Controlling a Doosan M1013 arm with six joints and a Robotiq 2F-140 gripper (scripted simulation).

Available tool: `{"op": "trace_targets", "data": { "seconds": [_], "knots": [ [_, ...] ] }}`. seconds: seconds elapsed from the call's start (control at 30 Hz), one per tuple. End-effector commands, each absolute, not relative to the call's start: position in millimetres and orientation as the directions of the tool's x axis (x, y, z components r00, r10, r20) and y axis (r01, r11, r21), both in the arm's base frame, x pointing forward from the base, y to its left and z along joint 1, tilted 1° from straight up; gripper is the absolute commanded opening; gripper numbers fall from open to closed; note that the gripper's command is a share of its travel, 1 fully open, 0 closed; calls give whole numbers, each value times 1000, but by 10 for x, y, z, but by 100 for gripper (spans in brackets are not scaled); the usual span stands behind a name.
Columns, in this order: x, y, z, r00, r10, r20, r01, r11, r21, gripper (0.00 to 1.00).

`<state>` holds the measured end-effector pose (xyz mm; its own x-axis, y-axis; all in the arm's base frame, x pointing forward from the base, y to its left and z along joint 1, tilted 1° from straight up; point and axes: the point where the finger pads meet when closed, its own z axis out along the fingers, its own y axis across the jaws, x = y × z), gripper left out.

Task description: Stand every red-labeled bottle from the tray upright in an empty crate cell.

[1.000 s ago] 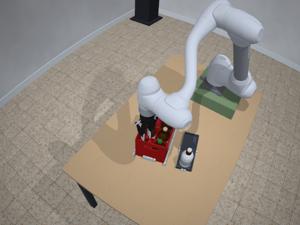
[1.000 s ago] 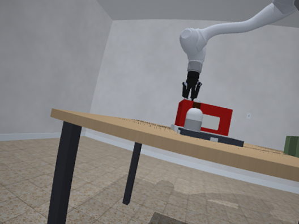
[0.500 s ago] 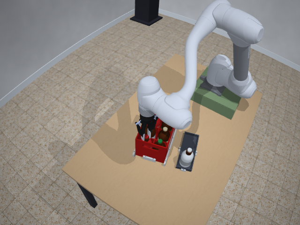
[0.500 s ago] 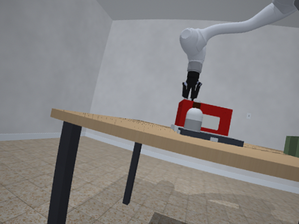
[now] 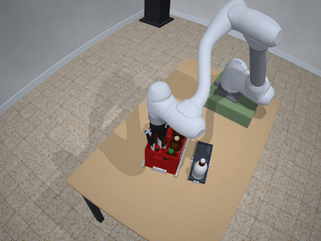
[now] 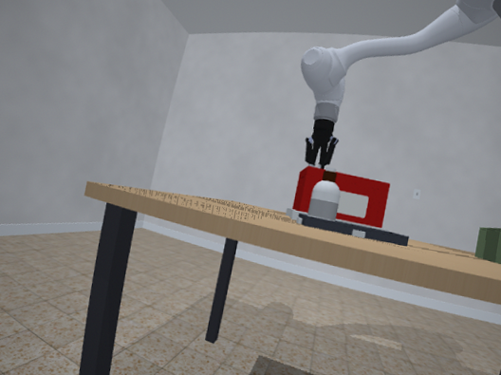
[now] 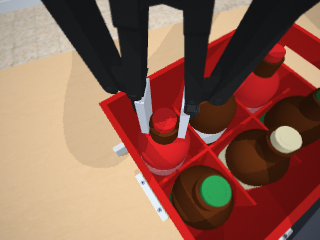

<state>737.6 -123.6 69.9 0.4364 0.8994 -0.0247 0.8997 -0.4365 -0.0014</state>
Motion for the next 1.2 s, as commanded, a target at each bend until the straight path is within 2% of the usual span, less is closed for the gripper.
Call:
{"op": "trace_targets", "data": {
  "seconds": [0.0, 0.4, 0.43, 1.17],
  "knots": [
    [7376, -1235, 701, 436, 899, -24, 900, -437, -1, 0],
    [7376, -1235, 701, 436, 899, -24, 900, -437, -1, 0],
    [7376, -1235, 701, 436, 899, -24, 900, -437, -1, 38],
    [7376, -1235, 701, 436, 899, -24, 900, -437, -1, 38]
  ]
}}
